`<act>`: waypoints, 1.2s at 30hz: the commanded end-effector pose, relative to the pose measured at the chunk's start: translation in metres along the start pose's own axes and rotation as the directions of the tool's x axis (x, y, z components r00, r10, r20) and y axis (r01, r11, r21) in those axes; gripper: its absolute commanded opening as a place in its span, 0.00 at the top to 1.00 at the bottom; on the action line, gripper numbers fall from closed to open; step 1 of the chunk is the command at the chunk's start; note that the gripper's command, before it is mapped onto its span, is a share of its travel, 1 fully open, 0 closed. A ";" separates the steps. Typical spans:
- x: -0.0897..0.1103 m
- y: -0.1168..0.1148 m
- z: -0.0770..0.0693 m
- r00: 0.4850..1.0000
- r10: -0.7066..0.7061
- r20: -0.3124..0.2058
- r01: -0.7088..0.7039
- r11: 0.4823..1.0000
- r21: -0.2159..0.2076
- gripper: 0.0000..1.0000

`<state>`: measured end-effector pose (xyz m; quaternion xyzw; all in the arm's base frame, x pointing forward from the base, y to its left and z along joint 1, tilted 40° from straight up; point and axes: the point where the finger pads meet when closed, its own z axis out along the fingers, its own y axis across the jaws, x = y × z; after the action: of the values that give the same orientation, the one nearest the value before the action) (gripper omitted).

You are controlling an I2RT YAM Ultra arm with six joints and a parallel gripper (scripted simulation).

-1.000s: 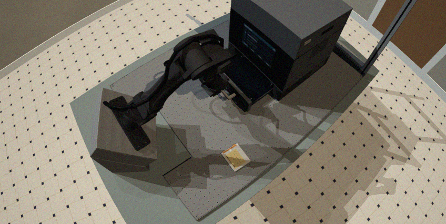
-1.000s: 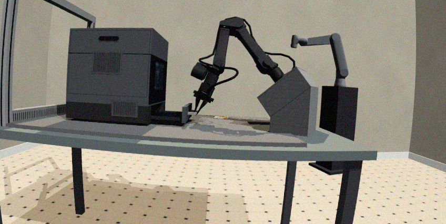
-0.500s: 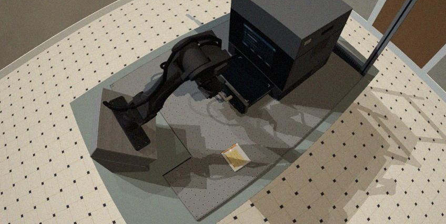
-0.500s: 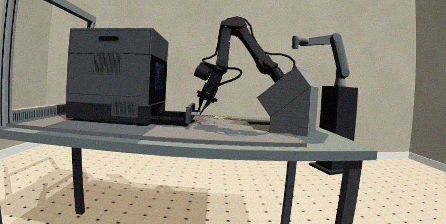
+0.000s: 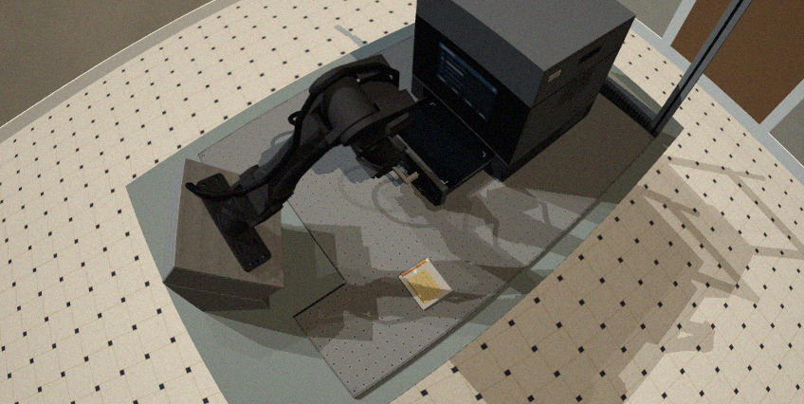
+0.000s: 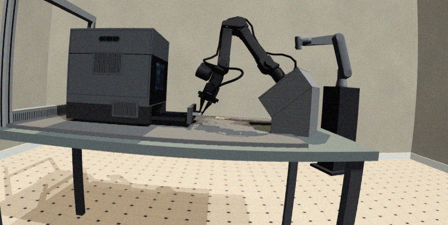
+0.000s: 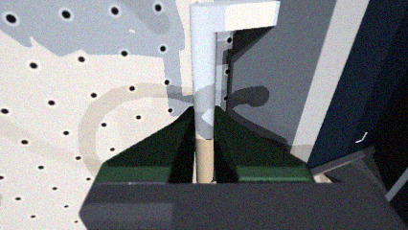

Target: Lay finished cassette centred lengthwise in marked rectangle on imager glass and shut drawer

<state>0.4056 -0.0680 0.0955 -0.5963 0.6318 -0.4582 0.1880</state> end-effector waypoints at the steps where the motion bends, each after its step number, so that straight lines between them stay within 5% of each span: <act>1: -0.003 0.012 -0.008 1.000 -0.004 -0.005 0.004 0.999 -0.034 1.00; 24: -0.003 0.012 -0.008 1.000 -0.004 -0.005 0.004 0.999 -0.034 1.00; 25: 0.000 -0.008 -0.008 1.000 0.011 -0.011 -0.012 1.000 -0.027 1.00; 27: 0.000 -0.006 -0.009 1.000 0.011 -0.011 -0.012 0.997 -0.080 1.00; 36: -0.003 0.027 -0.014 1.000 -0.005 -0.006 0.004 0.993 -0.121 1.00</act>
<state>0.4025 -0.0678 0.0938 -0.5987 0.6454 -0.4416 0.1736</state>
